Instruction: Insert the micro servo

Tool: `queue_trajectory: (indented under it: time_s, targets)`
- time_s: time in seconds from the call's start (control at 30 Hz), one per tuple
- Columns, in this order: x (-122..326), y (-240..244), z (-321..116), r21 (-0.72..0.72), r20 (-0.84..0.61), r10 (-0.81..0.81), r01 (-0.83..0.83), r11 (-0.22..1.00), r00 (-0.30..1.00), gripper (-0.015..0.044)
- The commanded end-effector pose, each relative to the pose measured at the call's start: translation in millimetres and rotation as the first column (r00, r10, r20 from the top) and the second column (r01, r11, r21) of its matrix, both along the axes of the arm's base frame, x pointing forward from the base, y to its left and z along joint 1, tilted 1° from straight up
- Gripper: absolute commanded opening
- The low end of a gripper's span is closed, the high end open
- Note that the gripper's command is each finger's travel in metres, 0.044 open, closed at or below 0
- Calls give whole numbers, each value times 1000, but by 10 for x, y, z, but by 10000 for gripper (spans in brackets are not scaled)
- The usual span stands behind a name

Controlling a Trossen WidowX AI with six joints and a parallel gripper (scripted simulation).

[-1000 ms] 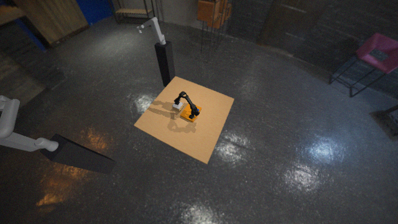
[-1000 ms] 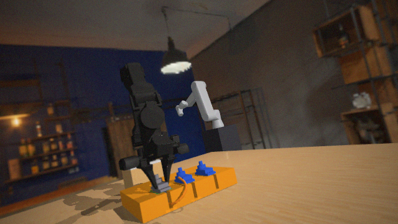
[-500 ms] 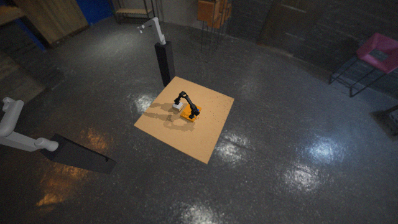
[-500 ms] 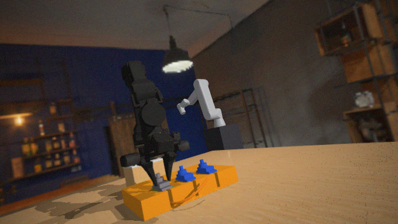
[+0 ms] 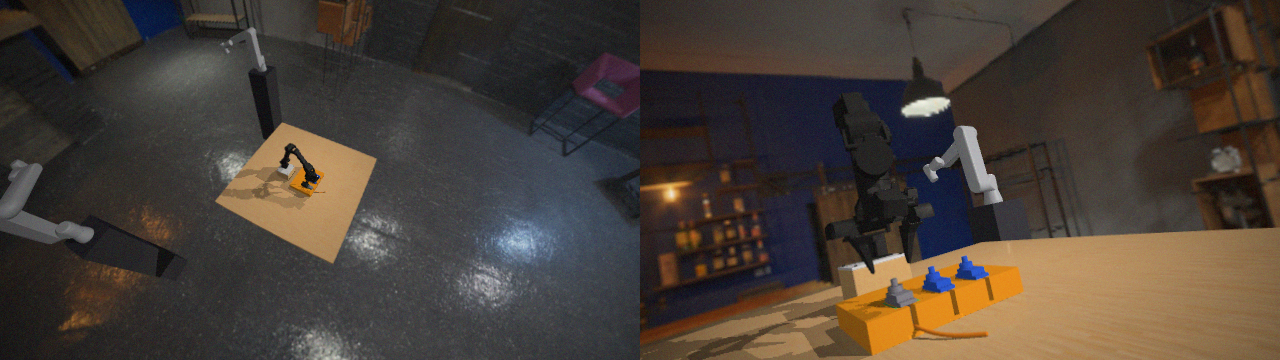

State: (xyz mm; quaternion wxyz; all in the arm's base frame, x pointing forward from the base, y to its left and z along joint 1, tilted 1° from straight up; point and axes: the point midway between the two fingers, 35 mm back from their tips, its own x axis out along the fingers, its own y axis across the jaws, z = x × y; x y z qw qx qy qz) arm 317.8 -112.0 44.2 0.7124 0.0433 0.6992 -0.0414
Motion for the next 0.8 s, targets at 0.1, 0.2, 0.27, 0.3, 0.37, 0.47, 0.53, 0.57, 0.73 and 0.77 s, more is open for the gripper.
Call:
queue_trajectory:
  time_s: [0.1,0.2,0.27,0.3,0.37,0.47,0.53,0.57,0.73,0.77]
  targets:
    - [-686,72,390,0,-7,0,0,1000,1000,440]
    - [-846,104,448,1,-10,0,0,1000,1000,440]
    - [-846,104,448,1,-10,0,0,1000,1000,440]
    - [-846,104,448,1,-10,0,0,1000,1000,440]
    - [-846,104,448,1,-10,0,0,1000,1000,440]
    - [-838,102,512,1,-9,0,0,1000,1000,440]
    - [-828,101,643,1,-7,-2,2,1000,1000,440]
    - [-825,102,741,0,-6,-3,3,1000,1000,440]
    - [-830,110,951,0,-2,-5,5,1000,1000,440]
    - [-830,110,951,0,-2,-5,5,1000,1000,440]
